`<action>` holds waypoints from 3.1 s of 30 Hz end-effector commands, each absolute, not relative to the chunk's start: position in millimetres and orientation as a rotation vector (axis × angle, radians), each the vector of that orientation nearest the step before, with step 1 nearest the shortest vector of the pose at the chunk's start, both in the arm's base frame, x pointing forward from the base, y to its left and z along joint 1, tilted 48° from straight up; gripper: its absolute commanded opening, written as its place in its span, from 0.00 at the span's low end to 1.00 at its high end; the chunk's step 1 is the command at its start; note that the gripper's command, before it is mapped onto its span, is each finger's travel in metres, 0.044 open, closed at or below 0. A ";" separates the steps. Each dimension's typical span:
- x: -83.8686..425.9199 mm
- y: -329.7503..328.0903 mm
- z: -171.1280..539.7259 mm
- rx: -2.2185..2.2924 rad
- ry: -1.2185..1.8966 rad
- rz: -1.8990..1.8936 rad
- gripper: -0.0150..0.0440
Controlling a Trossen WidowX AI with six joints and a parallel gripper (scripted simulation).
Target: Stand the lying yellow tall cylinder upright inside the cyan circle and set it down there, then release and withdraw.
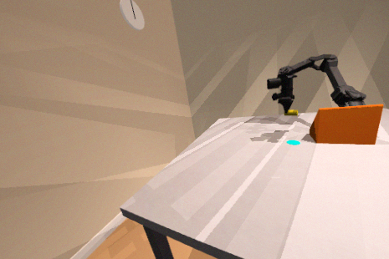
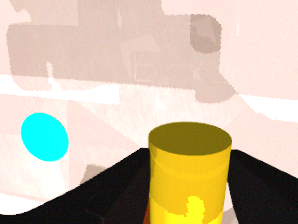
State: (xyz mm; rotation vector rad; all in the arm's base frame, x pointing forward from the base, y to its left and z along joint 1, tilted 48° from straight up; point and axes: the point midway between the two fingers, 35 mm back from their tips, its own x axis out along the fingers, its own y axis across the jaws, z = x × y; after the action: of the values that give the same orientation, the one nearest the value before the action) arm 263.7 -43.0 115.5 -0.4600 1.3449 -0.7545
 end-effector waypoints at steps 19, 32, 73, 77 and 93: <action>269.7 5.4 76.3 -1.072 1.612 -0.164 0.43; 265.5 31.8 52.4 -1.429 1.698 0.229 0.43; 242.6 74.0 3.8 -2.034 1.695 1.203 0.43; 242.0 72.1 2.9 -2.005 1.700 1.232 0.43; 240.0 65.5 -0.1 -1.887 1.709 1.344 0.43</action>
State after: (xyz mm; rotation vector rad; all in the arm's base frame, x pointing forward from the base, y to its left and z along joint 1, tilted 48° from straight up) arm 239.2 64.5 -0.4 -1.9082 1.7185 1.3195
